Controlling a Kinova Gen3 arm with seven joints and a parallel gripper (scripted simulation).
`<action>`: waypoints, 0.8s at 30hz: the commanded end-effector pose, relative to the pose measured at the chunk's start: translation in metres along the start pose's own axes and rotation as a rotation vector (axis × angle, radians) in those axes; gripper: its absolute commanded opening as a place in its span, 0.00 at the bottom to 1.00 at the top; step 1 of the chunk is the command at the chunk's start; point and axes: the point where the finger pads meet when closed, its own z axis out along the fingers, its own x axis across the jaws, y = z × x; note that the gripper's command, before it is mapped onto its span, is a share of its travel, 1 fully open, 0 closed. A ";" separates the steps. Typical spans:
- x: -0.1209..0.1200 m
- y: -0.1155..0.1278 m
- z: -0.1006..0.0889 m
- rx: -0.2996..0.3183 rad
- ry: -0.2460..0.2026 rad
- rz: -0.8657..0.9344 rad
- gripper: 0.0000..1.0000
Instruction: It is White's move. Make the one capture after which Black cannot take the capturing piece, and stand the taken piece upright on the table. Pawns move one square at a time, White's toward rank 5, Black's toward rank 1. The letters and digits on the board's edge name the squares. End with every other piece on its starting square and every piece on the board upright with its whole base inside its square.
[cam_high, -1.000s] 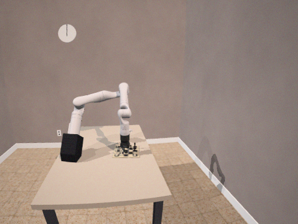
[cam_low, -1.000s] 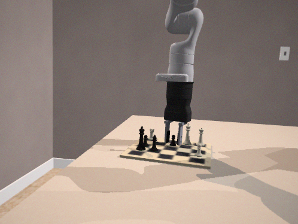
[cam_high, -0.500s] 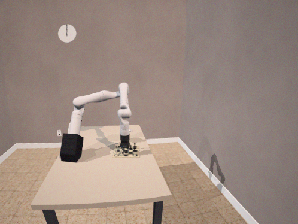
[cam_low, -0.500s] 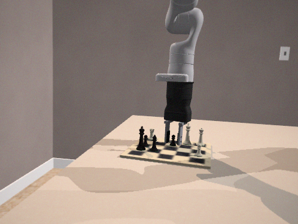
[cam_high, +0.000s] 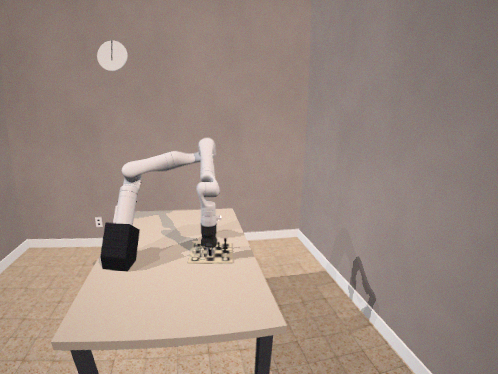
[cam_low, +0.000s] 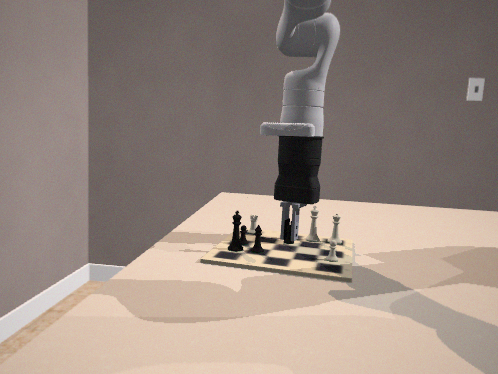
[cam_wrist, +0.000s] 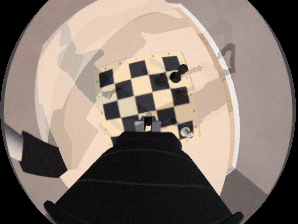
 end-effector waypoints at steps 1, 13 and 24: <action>0.001 0.000 0.000 0.000 0.001 0.000 0.00; 0.001 0.000 0.000 0.000 0.001 0.000 0.00; 0.001 0.000 -0.004 0.000 0.001 0.000 0.00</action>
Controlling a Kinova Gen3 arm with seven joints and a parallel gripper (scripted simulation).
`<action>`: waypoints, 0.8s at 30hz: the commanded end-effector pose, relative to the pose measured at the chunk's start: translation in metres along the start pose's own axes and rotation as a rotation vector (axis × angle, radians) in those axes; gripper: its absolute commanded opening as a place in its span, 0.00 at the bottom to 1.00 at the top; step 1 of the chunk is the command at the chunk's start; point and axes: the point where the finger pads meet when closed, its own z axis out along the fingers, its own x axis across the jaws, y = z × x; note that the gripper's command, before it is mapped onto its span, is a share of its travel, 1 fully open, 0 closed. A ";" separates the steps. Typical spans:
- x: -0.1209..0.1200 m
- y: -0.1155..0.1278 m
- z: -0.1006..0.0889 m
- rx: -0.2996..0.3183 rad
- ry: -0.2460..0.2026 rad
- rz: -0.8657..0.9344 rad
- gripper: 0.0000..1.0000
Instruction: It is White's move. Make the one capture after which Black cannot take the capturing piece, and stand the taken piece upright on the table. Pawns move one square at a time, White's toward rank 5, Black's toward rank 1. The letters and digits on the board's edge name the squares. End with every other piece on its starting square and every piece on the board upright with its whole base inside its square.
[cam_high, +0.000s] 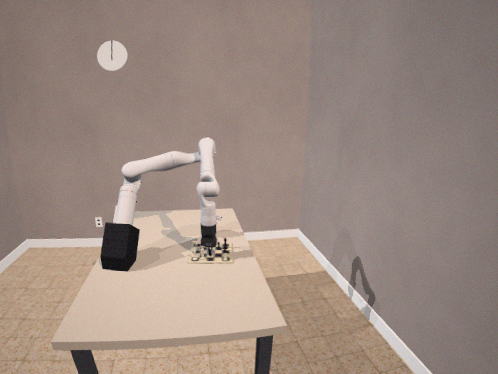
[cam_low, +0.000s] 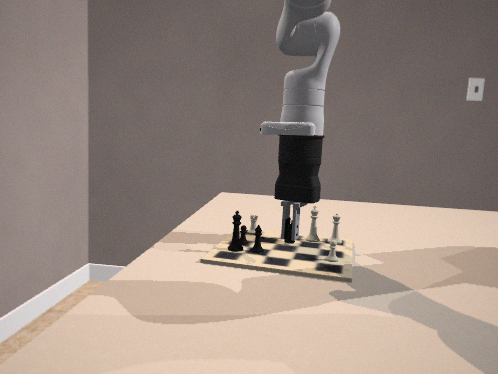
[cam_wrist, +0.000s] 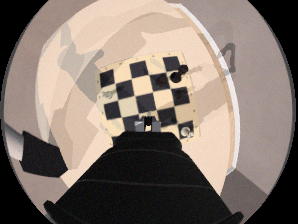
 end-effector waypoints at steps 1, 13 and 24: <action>0.002 0.000 -0.002 0.000 0.004 0.000 0.00; 0.001 0.000 -0.078 0.000 0.004 0.000 0.00; 0.001 0.000 -0.099 0.000 0.004 0.000 0.00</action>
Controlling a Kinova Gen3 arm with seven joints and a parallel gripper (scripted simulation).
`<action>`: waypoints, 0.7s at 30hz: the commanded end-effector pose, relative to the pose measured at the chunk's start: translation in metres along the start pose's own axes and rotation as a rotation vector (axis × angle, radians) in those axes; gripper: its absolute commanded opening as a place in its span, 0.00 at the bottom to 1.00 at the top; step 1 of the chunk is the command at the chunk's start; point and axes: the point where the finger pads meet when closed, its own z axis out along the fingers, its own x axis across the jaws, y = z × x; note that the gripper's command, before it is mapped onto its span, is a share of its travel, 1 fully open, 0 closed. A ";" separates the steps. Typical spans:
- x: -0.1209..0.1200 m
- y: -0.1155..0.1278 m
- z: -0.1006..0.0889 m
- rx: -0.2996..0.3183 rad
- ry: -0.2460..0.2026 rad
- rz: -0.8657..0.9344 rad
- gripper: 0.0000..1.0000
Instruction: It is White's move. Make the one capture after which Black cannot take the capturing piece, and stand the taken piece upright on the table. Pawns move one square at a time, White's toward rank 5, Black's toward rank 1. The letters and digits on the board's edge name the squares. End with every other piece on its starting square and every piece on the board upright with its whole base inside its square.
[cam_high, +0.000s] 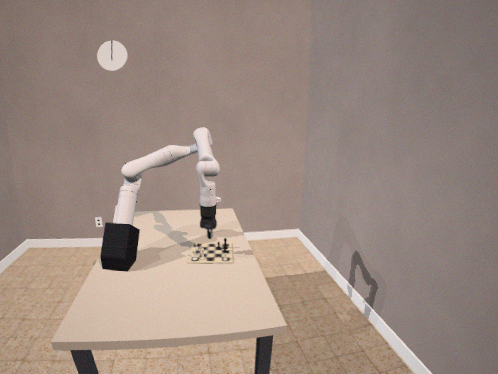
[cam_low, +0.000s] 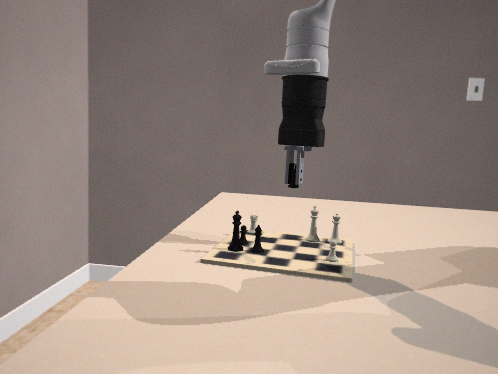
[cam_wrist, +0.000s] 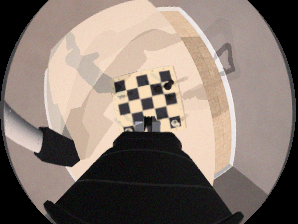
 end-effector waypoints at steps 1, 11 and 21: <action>0.002 -0.001 -0.002 0.001 0.005 -0.002 0.00; 0.000 -0.002 -0.002 0.001 0.006 -0.007 0.00; -0.053 -0.019 0.000 0.004 0.016 -0.136 0.00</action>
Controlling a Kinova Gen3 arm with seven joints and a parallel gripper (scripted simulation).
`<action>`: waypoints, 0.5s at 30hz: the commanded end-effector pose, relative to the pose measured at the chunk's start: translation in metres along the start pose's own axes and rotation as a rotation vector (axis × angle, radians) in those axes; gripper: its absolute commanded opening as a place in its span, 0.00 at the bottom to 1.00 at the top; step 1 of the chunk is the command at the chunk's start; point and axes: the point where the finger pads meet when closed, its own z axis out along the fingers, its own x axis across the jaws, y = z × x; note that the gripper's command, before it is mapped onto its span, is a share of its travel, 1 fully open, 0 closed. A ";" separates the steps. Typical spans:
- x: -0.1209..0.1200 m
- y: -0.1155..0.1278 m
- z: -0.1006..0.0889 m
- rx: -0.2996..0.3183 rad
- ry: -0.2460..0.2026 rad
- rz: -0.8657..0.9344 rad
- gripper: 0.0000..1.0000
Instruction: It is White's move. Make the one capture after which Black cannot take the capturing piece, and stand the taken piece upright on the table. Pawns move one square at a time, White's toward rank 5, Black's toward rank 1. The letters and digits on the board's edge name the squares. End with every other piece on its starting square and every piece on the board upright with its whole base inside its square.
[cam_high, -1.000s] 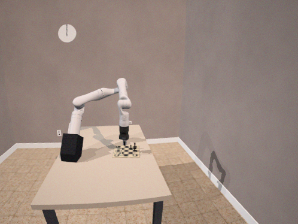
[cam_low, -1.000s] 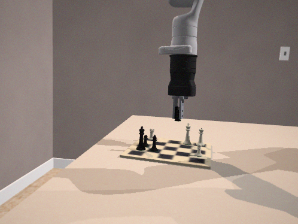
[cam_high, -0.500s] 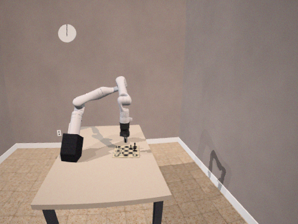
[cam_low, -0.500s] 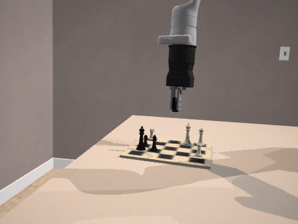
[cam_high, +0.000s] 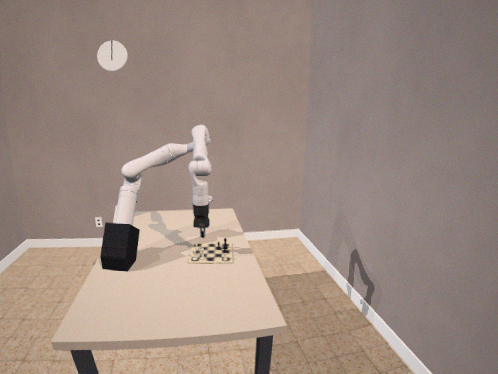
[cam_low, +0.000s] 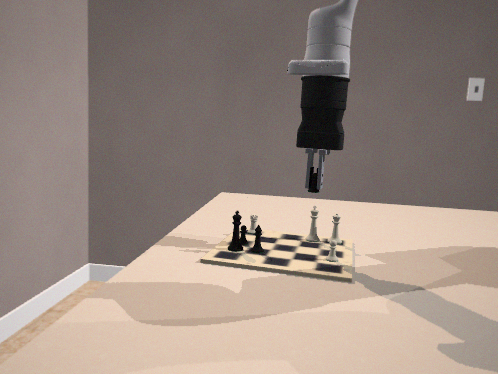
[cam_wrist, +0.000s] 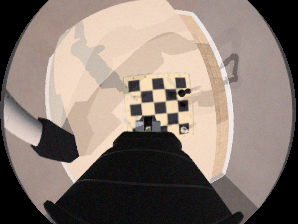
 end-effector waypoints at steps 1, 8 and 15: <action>-0.021 -0.016 -0.003 0.007 0.003 -0.033 0.00; -0.064 -0.033 -0.002 0.004 -0.003 -0.130 0.00; -0.101 -0.047 -0.003 0.001 -0.016 -0.207 0.00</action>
